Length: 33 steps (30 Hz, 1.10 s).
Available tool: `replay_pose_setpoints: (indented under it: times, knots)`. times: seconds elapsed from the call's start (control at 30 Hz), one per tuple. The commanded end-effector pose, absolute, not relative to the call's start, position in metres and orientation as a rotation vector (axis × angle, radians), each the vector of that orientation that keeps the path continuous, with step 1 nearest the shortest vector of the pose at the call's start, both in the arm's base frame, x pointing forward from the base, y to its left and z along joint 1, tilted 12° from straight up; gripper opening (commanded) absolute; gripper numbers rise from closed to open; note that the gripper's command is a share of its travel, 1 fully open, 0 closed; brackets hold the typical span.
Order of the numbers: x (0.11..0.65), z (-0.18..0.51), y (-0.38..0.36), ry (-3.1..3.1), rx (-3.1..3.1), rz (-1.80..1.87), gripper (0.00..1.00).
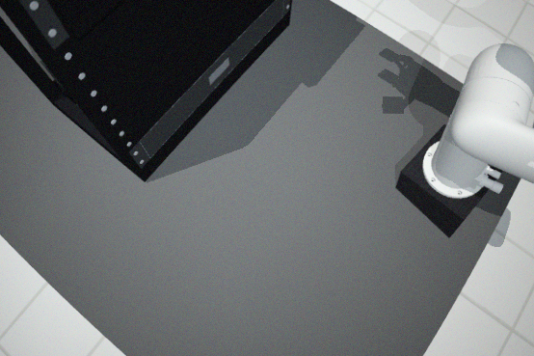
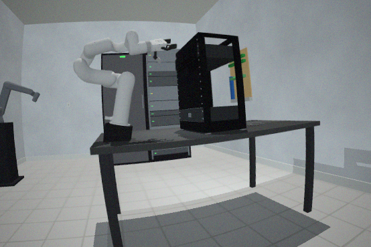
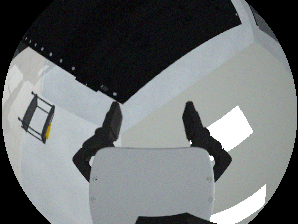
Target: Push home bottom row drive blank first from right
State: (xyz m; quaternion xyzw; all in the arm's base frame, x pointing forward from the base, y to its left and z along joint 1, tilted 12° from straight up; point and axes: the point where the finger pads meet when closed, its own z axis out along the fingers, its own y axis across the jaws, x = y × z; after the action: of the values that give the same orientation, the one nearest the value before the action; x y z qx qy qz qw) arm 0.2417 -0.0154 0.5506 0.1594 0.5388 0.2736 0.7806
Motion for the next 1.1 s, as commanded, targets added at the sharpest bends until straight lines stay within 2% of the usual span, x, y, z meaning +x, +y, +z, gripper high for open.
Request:
replay_pose_setpoints:
  times: [0.0, 1.07]
  knots:
    - [0.234, 0.541, -0.021, 1.154, 0.443, 0.643, 1.00]
    - [0.199, 0.480, -0.011, 1.064, 0.913, 1.019, 1.00]
